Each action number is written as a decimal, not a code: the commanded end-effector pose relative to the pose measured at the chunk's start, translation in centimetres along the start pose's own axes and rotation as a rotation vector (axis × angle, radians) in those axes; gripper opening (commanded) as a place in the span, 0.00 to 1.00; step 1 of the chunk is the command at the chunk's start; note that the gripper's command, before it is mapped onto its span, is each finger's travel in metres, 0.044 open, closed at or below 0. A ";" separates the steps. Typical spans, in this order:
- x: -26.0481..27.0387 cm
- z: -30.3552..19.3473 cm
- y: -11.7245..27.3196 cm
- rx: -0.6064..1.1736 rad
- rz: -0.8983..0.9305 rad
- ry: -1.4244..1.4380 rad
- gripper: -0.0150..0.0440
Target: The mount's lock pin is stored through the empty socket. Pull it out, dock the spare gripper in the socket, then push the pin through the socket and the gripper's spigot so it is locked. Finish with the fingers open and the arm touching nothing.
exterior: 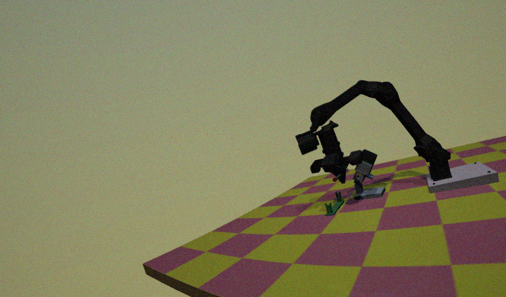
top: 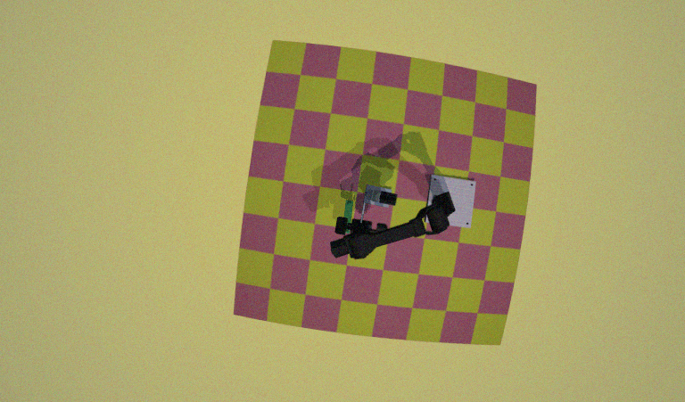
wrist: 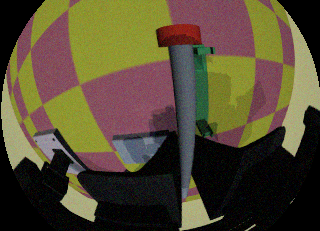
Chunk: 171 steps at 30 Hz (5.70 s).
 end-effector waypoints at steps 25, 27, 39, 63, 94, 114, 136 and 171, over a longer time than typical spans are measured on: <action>2.6 1.4 -3.2 -0.009 0.010 -0.033 0.25; 2.6 1.6 -3.9 -0.009 0.010 -0.034 0.25; 2.9 1.0 -4.1 -0.011 0.013 -0.034 0.25; 3.3 -0.6 -4.8 -0.011 0.014 -0.035 0.25; 3.5 -2.9 -5.4 -0.013 0.021 -0.034 0.25; 3.7 -4.3 -5.8 -0.014 0.027 -0.032 0.25; 3.8 -4.4 -5.5 -0.016 0.031 -0.036 0.59; 3.4 -1.1 2.3 -0.002 0.034 -0.006 0.59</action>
Point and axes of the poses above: the point midway between the two fingers, 35 mm back from their tips, its own y axis back along the fingers, its own x axis across the jaws, z = x × y, the point moved 3 cm from there along y, back along the fingers, and after that the axes turned 8 degrees about y, right-handed, at the moved point
